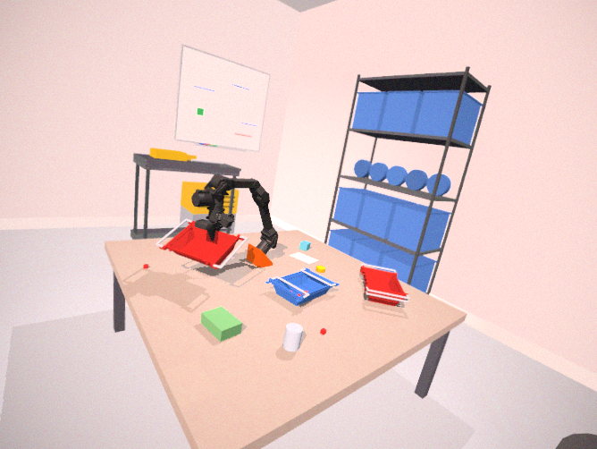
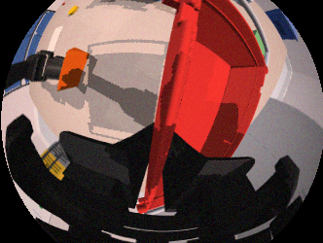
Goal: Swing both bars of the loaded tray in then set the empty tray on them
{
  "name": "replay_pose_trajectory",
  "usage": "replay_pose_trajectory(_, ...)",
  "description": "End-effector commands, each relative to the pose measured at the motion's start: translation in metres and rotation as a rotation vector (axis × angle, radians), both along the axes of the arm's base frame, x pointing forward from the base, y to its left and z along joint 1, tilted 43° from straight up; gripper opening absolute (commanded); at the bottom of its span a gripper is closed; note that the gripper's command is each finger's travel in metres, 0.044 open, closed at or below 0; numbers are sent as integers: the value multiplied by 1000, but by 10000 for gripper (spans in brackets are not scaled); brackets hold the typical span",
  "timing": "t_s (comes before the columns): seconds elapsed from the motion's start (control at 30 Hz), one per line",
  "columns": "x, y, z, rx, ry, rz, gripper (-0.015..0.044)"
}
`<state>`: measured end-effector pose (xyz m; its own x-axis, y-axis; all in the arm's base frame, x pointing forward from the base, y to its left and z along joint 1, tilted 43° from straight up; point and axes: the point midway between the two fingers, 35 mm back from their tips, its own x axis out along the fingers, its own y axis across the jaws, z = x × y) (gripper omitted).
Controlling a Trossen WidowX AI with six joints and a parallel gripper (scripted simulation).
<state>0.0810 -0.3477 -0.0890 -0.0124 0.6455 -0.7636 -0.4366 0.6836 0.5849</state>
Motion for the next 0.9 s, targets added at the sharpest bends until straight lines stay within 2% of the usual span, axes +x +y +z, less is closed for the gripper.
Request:
replay_pose_trajectory(0.0, 1, -8, 5, -30, -6, 3, 0)
replay_pose_trajectory(0.87, 4, -7, 7, -32, -13, 10, 0)
